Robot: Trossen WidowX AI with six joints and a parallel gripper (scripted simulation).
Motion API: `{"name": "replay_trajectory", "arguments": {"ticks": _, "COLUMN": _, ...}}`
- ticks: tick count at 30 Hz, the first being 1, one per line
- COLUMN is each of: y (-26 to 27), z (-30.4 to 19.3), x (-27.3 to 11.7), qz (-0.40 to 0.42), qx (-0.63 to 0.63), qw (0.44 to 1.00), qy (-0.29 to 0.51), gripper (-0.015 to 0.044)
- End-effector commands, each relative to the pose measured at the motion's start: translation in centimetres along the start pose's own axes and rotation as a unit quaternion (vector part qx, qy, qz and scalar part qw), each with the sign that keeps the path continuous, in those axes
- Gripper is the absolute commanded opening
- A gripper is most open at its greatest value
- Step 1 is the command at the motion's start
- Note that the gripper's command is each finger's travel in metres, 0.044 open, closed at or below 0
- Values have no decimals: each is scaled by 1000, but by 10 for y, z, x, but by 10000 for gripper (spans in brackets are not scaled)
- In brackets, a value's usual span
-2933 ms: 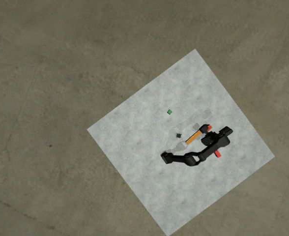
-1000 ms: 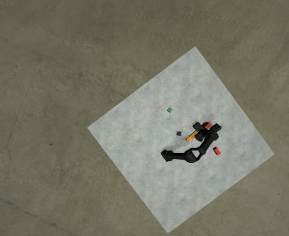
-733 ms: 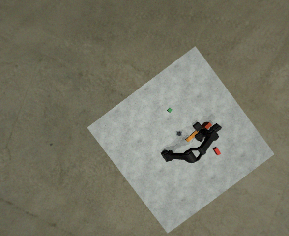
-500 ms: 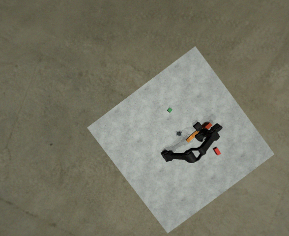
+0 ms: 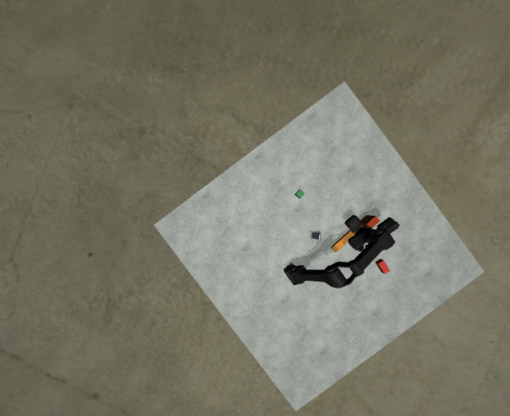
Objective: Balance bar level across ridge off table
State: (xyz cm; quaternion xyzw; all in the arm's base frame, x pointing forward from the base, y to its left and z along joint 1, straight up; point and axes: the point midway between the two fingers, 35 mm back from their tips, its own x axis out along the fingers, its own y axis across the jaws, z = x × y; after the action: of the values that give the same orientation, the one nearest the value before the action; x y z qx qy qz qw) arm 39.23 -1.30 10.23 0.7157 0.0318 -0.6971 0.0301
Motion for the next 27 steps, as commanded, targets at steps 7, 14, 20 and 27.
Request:
{"name": "replay_trajectory", "arguments": {"ticks": 7, "y": 0, "z": -1, "x": -28, "qz": 2, "qx": 2, "qw": 1000, "qy": 5, "gripper": 0}}
{"name": "replay_trajectory", "arguments": {"ticks": 14, "y": 0, "z": 1, "x": -46, "qz": 2, "qx": 2, "qw": 1000, "qy": 4, "gripper": 0}}
{"name": "replay_trajectory", "arguments": {"ticks": 20, "y": 0, "z": 4, "x": -62, "qz": 3, "qx": 2, "qw": 1000, "qy": 4, "gripper": 0}}
{"name": "replay_trajectory", "arguments": {"ticks": 27, "y": -4, "z": 9, "x": -67, "qz": 3, "qx": -67, "qw": 998, "qy": 4, "gripper": 0}}
